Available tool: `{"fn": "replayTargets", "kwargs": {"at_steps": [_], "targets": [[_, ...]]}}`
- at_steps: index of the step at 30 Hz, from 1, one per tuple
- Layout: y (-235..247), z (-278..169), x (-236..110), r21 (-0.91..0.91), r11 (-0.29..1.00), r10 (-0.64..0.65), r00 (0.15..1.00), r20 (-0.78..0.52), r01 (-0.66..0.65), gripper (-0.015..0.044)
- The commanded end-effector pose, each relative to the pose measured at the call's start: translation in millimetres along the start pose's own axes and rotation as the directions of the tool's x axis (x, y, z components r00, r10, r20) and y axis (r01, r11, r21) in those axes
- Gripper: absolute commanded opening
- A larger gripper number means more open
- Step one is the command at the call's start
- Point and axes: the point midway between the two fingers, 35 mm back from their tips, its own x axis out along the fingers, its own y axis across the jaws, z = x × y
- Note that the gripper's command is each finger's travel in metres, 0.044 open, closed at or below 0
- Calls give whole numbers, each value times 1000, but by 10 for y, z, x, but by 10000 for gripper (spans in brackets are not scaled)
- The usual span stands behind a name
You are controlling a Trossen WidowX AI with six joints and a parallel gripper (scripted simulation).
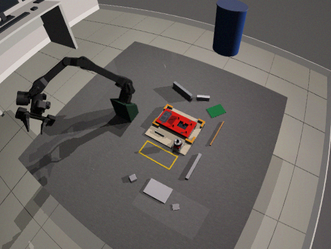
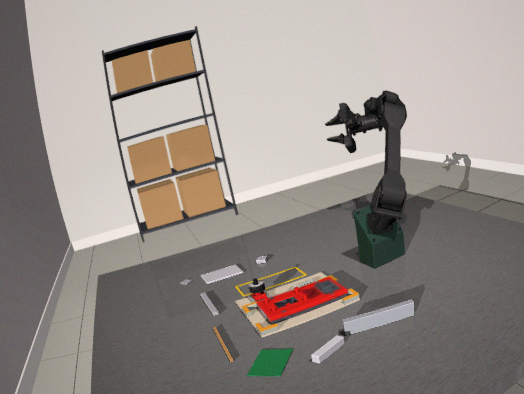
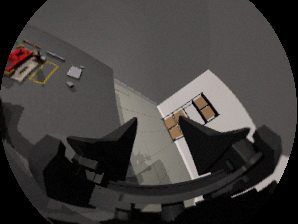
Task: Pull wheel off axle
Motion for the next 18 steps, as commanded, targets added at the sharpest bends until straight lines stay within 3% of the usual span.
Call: {"fn": "replayTargets", "kwargs": {"at_steps": [1,18], "targets": [[105,369,357,56,993,105,994,6,-106,300],[1063,1958,1593,218,839,518,855,-37,-499,300]]}}
